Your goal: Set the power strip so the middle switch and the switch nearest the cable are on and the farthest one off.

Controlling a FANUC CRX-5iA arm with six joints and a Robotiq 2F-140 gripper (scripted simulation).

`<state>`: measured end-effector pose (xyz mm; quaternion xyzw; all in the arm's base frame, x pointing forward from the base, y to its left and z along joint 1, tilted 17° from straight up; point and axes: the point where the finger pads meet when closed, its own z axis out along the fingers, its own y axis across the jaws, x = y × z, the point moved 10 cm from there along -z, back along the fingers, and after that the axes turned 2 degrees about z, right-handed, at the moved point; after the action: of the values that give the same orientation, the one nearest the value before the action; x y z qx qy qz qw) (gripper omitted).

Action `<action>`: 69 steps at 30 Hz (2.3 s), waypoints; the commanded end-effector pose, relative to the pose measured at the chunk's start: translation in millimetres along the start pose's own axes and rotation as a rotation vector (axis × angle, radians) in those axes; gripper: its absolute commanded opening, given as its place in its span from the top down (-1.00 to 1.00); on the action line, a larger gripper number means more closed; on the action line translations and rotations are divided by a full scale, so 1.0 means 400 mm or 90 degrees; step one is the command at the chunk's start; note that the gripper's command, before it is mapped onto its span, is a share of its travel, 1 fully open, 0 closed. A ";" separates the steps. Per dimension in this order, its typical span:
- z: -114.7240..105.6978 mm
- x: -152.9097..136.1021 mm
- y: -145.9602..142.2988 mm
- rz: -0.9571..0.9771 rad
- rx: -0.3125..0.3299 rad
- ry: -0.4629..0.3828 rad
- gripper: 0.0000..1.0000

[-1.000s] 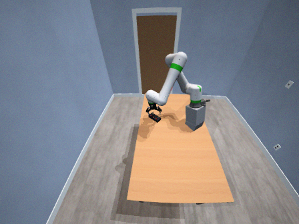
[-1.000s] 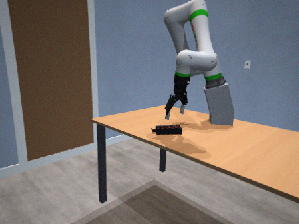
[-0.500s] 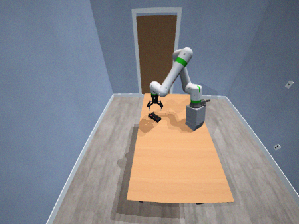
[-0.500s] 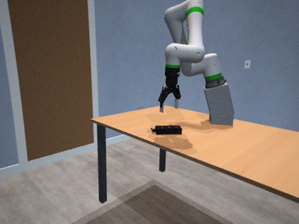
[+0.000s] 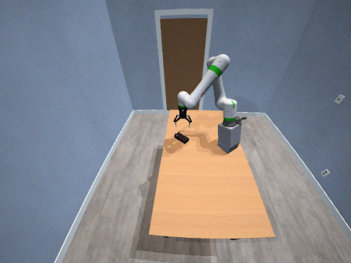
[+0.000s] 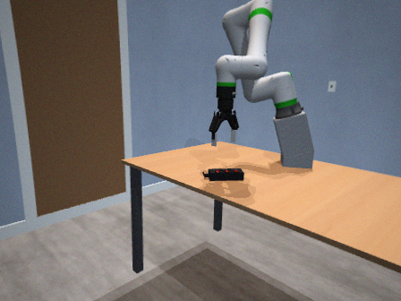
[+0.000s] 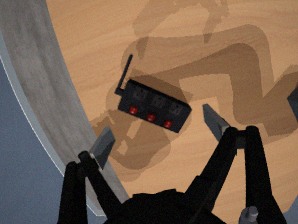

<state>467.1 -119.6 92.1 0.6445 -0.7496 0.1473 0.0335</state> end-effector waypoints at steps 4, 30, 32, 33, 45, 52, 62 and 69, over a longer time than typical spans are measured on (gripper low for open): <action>0.000 0.000 0.000 0.000 0.000 0.000 -1.00; 0.127 -0.034 -0.135 -0.575 0.000 0.001 1.00; 0.127 -0.034 -0.135 -0.575 0.000 0.001 1.00; 0.127 -0.034 -0.135 -0.575 0.000 0.001 1.00; 0.127 -0.034 -0.135 -0.575 0.000 0.001 1.00; 0.127 -0.034 -0.135 -0.575 0.000 0.001 1.00; 0.128 -0.034 -0.135 -0.575 0.000 0.001 1.00; 0.132 -0.034 -0.135 -0.575 0.000 0.001 1.00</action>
<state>529.2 -127.1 48.4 0.9068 -0.3934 0.1179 0.0951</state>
